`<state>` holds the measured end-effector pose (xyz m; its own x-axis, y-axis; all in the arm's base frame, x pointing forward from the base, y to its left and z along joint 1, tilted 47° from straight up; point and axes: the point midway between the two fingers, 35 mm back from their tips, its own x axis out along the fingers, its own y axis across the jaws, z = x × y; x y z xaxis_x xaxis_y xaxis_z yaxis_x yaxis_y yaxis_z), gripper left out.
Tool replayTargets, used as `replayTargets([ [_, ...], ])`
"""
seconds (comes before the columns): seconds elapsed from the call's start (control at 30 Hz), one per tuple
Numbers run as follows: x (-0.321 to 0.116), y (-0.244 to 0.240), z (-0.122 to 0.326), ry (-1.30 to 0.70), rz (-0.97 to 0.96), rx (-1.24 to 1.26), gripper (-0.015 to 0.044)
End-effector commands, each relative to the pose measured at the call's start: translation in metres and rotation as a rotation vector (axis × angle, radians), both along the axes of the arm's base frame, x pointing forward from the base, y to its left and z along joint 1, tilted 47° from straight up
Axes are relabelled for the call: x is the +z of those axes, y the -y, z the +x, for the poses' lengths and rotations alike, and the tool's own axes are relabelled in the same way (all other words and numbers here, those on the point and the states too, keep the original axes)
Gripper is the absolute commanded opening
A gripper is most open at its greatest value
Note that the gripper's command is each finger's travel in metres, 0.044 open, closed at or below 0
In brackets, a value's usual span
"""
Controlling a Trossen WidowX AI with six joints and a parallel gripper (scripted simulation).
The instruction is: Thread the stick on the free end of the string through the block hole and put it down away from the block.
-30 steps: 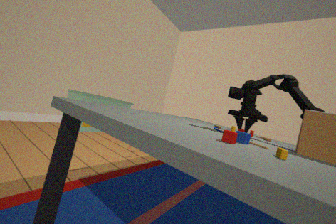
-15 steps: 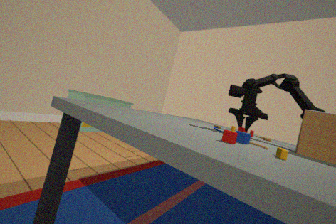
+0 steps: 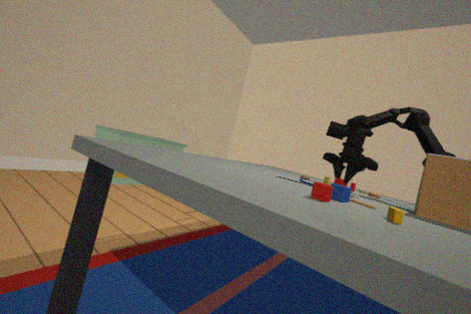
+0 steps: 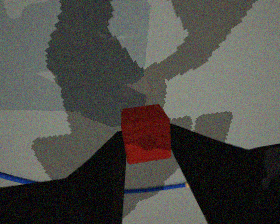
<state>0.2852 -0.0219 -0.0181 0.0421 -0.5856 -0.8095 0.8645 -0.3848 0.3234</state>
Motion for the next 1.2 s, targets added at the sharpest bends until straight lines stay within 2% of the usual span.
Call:
replayTargets([
  [0.0,0.0,0.003,-0.004,0.014,0.049,0.021,0.0],
  [1.17,0.006,0.031,-0.018,0.195,0.496,0.196,0.0],
])
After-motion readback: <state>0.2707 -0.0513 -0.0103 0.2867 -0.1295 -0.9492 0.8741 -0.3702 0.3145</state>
